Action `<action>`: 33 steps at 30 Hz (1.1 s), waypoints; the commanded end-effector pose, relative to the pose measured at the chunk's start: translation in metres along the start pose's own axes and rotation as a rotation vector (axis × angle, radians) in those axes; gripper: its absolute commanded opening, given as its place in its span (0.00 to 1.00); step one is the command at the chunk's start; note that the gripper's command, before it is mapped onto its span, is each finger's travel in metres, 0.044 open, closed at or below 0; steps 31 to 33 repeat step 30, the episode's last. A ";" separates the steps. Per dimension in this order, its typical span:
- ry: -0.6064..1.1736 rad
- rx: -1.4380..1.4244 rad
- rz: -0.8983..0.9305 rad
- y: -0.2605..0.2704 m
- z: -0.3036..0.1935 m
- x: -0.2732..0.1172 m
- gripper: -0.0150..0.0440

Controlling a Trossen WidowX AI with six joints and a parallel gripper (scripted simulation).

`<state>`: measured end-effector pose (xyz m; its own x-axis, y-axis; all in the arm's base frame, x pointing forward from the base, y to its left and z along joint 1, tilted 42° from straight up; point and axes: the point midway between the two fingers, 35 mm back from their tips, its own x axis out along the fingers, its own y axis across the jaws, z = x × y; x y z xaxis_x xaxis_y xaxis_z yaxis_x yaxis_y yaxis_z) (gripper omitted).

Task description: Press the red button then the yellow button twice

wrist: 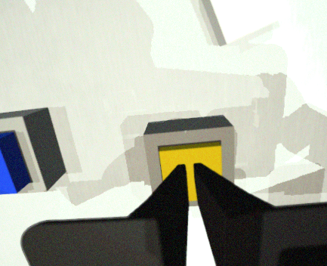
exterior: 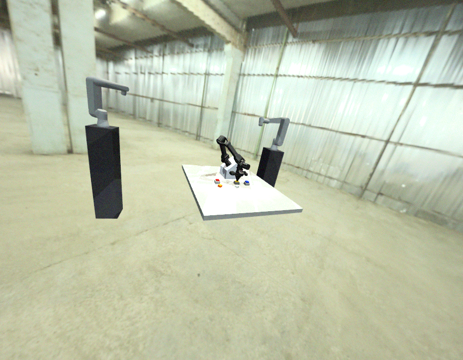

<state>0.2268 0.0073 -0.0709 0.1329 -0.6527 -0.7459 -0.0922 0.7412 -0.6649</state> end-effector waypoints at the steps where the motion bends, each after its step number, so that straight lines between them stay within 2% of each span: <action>1: 0.005 -0.007 -0.005 -0.001 -0.002 0.001 0.29; 3: 0.000 -0.001 0.000 0.000 0.000 -0.003 0.29; 6: 0.004 -0.007 -0.002 0.000 -0.001 -0.031 0.29; 10: 0.005 -0.007 -0.003 0.000 -0.002 -0.034 0.29; 13: 0.003 -0.008 0.005 0.016 0.007 -0.041 0.42; 19: 0.001 -0.010 0.023 0.090 0.028 -0.071 0.69; 24: 0.002 -0.006 0.018 0.155 0.025 -0.093 0.91; 26: 0.002 -0.005 0.014 0.171 0.021 -0.098 0.93; 33: 0.002 -0.004 0.013 0.173 0.020 -0.099 0.93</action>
